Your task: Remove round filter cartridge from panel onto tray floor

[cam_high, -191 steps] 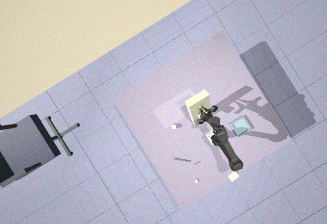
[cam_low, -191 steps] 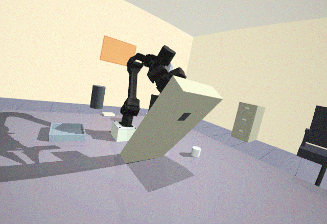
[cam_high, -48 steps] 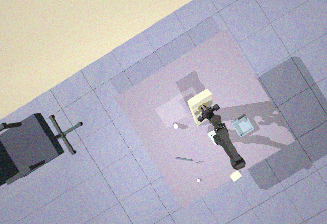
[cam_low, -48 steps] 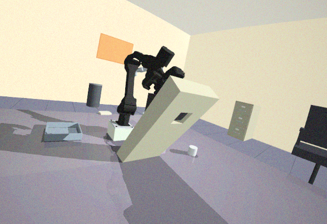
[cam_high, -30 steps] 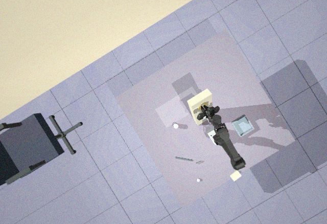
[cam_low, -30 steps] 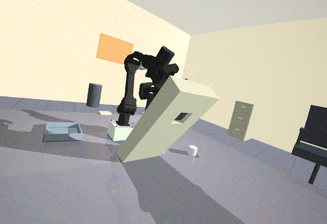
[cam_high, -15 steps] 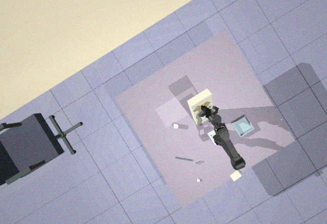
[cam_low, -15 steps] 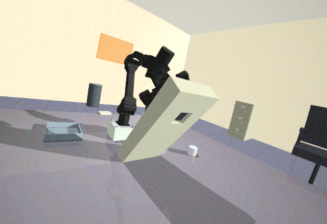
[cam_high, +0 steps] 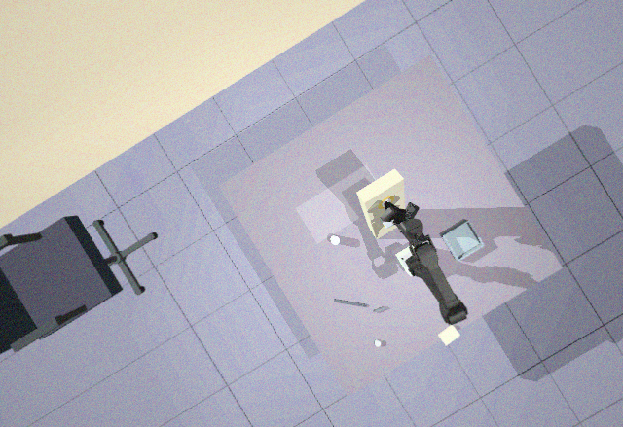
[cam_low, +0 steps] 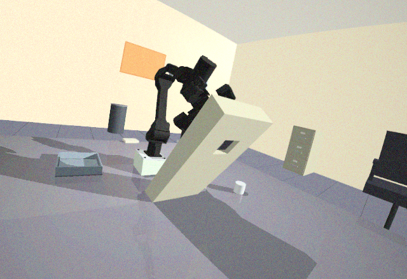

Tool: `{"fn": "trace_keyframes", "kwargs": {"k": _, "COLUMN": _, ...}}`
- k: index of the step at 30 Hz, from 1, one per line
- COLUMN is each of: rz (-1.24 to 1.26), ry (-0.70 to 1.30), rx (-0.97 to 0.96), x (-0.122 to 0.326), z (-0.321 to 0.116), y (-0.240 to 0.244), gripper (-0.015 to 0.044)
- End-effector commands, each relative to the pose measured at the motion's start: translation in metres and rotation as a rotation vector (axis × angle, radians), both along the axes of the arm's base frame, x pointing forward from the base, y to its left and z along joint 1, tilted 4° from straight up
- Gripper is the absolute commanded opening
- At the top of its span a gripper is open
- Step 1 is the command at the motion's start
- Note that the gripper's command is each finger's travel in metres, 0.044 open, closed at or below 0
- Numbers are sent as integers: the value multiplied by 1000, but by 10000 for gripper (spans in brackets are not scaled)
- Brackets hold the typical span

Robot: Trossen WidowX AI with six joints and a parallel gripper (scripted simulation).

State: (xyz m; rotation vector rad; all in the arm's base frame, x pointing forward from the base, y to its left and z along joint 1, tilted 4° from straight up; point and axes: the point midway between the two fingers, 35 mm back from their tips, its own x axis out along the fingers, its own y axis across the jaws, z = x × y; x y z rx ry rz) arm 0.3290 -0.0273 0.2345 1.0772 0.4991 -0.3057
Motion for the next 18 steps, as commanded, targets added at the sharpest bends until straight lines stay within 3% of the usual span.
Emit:
{"fn": "trace_keyframes", "kwargs": {"k": 1, "rz": 7, "ry": 1, "rx": -4, "x": -20, "z": 12, "y": 0, "gripper": 0}}
{"fn": "trace_keyframes", "kwargs": {"k": 9, "rz": 25, "ry": 4, "rx": -33, "x": -55, "z": 31, "y": 1, "gripper": 0}}
{"fn": "trace_keyframes", "kwargs": {"k": 18, "rz": 26, "ry": 4, "rx": -34, "x": -60, "z": 24, "y": 2, "gripper": 0}}
